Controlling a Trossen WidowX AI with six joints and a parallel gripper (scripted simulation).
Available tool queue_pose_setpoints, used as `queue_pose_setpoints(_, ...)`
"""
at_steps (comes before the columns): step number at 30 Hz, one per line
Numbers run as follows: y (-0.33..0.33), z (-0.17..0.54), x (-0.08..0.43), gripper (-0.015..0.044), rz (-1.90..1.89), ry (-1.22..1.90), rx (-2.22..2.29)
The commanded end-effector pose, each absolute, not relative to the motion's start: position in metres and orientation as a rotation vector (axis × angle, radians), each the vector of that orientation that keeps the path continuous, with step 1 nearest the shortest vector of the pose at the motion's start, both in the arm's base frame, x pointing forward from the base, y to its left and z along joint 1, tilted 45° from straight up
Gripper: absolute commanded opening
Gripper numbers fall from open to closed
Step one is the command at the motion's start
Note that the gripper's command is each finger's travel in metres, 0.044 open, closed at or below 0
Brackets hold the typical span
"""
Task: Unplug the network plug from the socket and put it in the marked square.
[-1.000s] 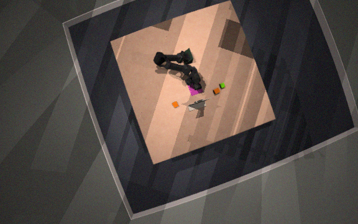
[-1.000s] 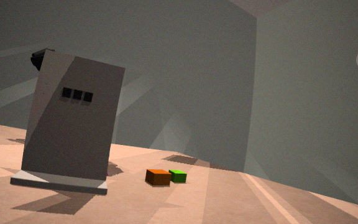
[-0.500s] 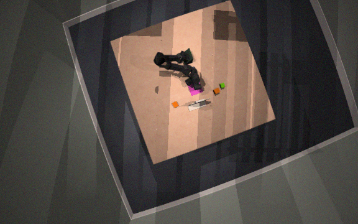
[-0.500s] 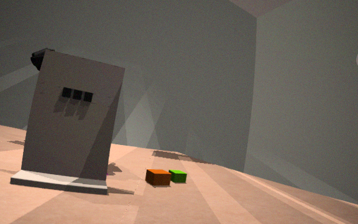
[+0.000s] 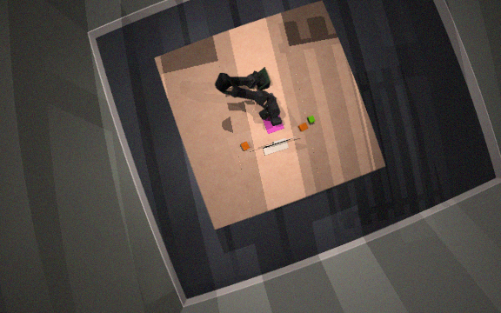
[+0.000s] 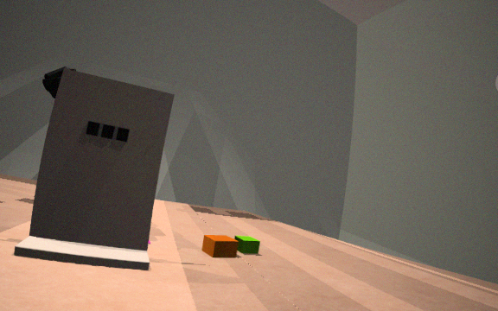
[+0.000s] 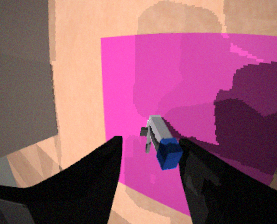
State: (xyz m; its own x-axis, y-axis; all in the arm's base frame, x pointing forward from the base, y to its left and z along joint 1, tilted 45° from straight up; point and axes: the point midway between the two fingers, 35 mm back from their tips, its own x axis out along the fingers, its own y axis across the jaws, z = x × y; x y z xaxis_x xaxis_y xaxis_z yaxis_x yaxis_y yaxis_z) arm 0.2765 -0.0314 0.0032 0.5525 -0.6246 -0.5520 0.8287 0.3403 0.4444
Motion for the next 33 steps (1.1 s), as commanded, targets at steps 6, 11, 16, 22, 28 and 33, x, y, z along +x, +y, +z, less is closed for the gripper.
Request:
queue_pose_setpoints(6,-0.025,0.008,0.273,0.0156,-0.966,0.307,0.765)
queue_pose_setpoints(11,-0.022,0.010,0.270,0.0156,-0.966,0.308,0.765)
queue_pose_setpoints(16,-0.018,0.013,0.267,0.0156,-0.966,0.308,0.764)
queue_pose_setpoints(22,-0.014,0.017,0.264,0.0156,-0.966,0.309,0.764)
queue_pose_setpoints(28,-0.011,0.019,0.264,0.0156,-0.967,0.311,0.765)
queue_pose_setpoints(33,-0.006,0.022,0.265,0.0156,-0.967,0.313,0.766)
